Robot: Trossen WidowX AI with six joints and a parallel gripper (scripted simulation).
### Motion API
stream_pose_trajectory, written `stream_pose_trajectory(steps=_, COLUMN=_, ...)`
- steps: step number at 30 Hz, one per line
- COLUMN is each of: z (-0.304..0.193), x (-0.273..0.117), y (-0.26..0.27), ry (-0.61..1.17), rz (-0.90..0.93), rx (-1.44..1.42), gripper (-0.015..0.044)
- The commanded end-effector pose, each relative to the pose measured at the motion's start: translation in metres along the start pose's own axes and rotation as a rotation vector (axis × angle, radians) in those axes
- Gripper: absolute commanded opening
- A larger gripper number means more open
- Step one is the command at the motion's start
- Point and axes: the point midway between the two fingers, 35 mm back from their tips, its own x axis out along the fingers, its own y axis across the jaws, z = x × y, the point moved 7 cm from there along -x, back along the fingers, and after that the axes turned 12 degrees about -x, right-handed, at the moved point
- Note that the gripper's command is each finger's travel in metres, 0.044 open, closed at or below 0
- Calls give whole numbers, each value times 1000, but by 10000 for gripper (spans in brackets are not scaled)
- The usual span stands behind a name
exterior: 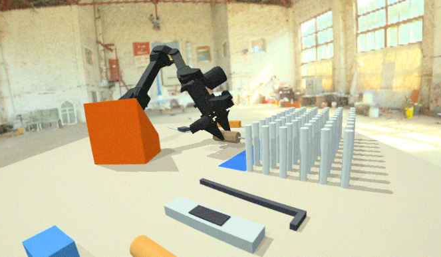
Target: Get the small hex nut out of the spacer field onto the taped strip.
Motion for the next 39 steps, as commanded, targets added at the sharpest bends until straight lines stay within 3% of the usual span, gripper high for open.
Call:
stream_pose_trajectory(steps=1, z=7, x=1, y=1, ry=-10, rz=6, rx=-12, gripper=0)
stream_pose_trajectory(steps=39, z=28, x=10, y=-3, ry=-11, rz=6, rx=-13, gripper=0)
